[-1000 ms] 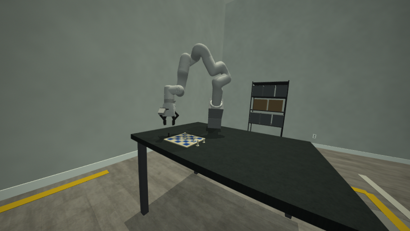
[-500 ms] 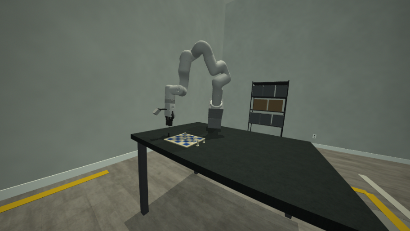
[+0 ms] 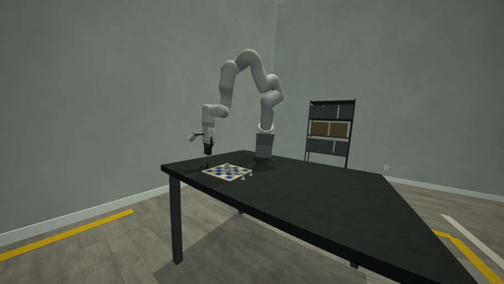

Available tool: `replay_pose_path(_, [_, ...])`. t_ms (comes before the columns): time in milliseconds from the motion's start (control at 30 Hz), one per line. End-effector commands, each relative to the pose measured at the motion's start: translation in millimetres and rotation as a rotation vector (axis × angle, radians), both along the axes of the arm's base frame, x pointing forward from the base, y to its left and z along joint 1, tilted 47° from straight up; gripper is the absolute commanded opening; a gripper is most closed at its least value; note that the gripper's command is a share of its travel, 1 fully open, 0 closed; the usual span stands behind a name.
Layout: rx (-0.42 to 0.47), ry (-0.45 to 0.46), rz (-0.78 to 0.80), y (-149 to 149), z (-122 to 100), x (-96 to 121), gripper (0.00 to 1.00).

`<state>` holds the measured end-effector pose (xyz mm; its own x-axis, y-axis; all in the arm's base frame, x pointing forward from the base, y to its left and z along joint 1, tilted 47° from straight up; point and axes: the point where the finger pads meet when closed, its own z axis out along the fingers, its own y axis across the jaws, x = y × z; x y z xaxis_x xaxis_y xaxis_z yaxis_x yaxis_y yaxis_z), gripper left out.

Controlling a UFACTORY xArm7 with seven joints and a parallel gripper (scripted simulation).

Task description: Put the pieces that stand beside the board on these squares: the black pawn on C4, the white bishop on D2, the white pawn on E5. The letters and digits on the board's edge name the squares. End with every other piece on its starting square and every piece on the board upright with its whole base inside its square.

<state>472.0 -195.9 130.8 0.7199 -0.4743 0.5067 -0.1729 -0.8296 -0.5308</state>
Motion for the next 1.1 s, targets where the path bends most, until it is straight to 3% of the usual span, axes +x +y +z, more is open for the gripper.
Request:
replay_pose_path(0, [-0.001, -0.001, -0.002, -1.4, 0.6, 0.1, 0.34])
replay_pose_path(1067, [-0.001, -0.001, -0.003, 6.1, -16.4, 17.3, 0.34])
